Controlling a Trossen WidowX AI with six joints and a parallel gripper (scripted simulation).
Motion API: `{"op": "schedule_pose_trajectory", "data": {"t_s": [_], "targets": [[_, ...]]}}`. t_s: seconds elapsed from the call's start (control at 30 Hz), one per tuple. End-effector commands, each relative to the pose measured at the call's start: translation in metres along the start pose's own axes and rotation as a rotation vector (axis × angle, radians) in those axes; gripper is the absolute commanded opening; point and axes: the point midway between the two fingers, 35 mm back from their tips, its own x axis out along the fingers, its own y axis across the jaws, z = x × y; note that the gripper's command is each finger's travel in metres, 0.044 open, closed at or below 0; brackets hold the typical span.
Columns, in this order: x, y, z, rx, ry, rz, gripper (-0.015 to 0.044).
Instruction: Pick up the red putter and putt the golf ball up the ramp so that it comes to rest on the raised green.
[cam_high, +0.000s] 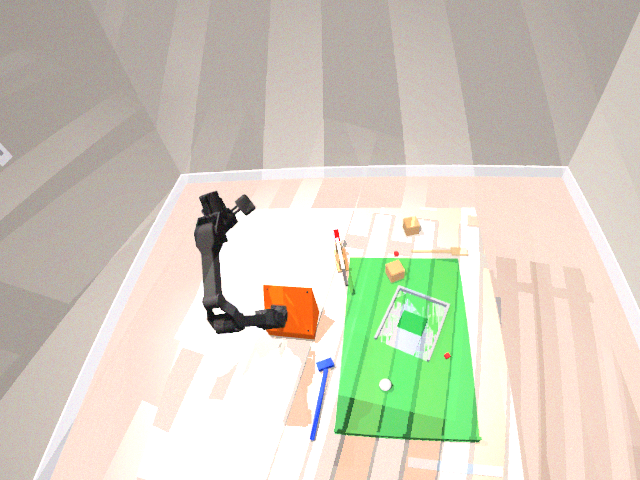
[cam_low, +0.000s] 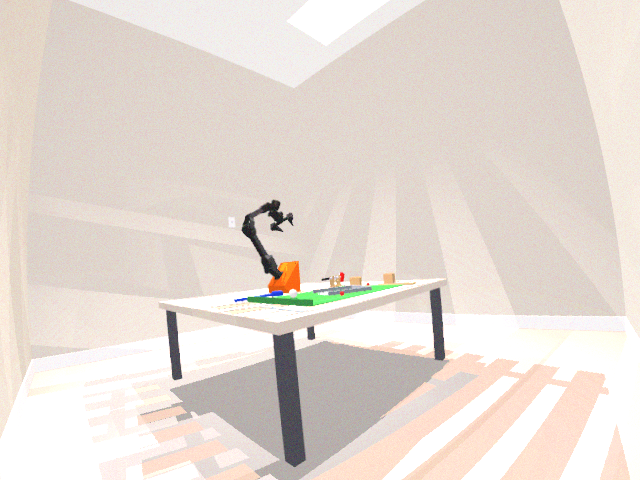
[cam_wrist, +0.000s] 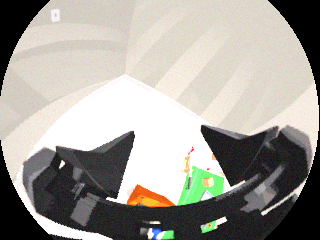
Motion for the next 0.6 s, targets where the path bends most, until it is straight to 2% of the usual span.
{"op": "schedule_pose_trajectory", "data": {"t_s": [0.0, 0.3, 0.57], "targets": [[0.022, -0.052, -0.033, 0.063, 0.085, -0.048, 0.0440], [0.064, -0.160, -0.153, 0.208, 0.312, -0.102, 0.0440], [0.093, -0.203, -0.291, 0.325, 0.522, -0.038, 0.0440]]}}
